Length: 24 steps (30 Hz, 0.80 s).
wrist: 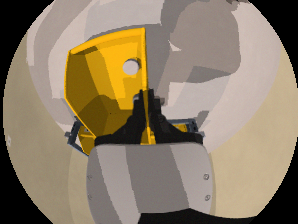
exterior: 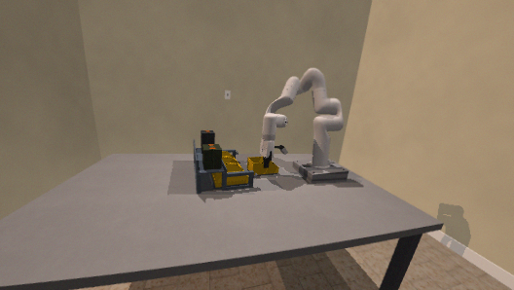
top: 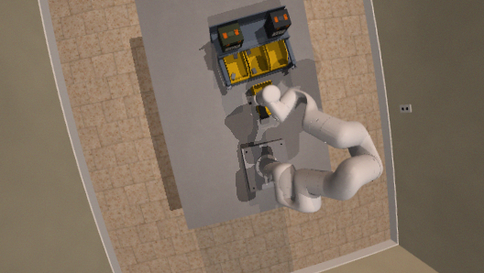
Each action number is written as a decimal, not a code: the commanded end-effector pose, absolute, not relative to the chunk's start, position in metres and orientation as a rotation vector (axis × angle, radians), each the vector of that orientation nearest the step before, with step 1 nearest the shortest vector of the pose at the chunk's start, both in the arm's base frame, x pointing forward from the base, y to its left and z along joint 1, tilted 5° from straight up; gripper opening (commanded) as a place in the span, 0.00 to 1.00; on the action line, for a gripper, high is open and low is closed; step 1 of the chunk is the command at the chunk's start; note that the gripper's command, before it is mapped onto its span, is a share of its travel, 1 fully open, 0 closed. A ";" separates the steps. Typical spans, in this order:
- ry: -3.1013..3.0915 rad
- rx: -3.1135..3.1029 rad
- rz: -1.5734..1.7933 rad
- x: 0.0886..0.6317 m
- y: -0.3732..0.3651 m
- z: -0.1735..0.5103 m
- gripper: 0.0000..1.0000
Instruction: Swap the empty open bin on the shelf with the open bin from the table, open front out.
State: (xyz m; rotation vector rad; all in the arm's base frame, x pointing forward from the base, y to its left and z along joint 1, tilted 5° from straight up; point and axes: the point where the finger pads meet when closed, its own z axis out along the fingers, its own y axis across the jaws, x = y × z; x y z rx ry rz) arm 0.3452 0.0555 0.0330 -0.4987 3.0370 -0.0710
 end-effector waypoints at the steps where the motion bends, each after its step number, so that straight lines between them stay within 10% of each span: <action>1: 3.035 -0.499 -0.071 0.346 0.056 0.031 0.00; 19: 3.035 -0.499 -0.071 0.347 0.056 0.029 0.00; 20: 3.035 -0.499 -0.071 0.347 0.056 0.029 0.26; 24: 3.035 -0.499 -0.071 0.347 0.056 0.029 0.26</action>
